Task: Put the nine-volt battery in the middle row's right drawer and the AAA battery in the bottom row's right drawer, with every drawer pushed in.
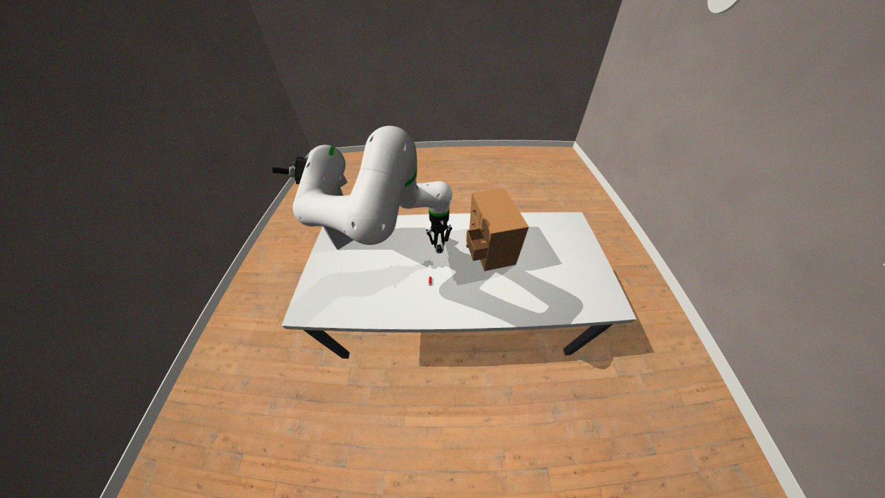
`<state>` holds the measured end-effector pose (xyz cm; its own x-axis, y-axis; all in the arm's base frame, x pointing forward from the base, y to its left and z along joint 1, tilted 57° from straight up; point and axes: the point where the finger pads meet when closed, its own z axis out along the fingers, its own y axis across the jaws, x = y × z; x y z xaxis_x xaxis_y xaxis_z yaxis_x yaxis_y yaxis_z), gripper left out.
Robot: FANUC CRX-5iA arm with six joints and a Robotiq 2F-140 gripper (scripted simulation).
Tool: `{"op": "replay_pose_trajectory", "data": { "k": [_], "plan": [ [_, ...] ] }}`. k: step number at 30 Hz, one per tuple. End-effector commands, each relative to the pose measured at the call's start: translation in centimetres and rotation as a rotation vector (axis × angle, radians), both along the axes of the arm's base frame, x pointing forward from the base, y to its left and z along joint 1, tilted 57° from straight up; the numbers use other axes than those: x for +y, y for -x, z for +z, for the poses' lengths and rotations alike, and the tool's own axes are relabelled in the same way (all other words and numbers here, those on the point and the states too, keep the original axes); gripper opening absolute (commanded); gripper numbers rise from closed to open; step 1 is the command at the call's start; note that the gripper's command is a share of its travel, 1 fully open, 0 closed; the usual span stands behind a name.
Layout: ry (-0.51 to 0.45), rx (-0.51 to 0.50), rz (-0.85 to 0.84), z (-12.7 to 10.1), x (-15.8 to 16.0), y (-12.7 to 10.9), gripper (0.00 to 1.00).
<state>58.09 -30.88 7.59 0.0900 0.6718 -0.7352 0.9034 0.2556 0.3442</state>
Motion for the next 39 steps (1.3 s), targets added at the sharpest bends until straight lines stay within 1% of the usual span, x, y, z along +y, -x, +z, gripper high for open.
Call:
{"op": "replay_pose_trajectory", "data": {
  "k": [1,3,4,11,18,20,21,24,29,39],
  "plan": [
    [-0.112,-0.204,-0.154,0.8,-0.2,-0.6,0.14],
    [-0.112,-0.204,-0.154,0.8,-0.2,-0.6,0.14],
    [-0.183,-0.31,-0.245,1.0,-0.3,-0.7,0.14],
    [-0.344,-0.544,-0.452,1.7,-0.4,-1.2,0.14],
    [-0.502,-0.792,-0.667,1.8,-0.4,-1.3,0.14],
    [-0.502,-0.792,-0.667,1.8,-0.4,-1.3,0.14],
    [-0.562,-0.896,-0.752,1.8,-0.4,-1.3,0.14],
    [-0.611,-0.992,-0.822,1.8,-0.3,-1.2,0.14],
    [-0.688,-1.186,-0.921,2.3,0.2,-0.9,0.14],
    [-0.688,-1.186,-0.921,4.0,2.5,0.6,0.14]
  ]
}}
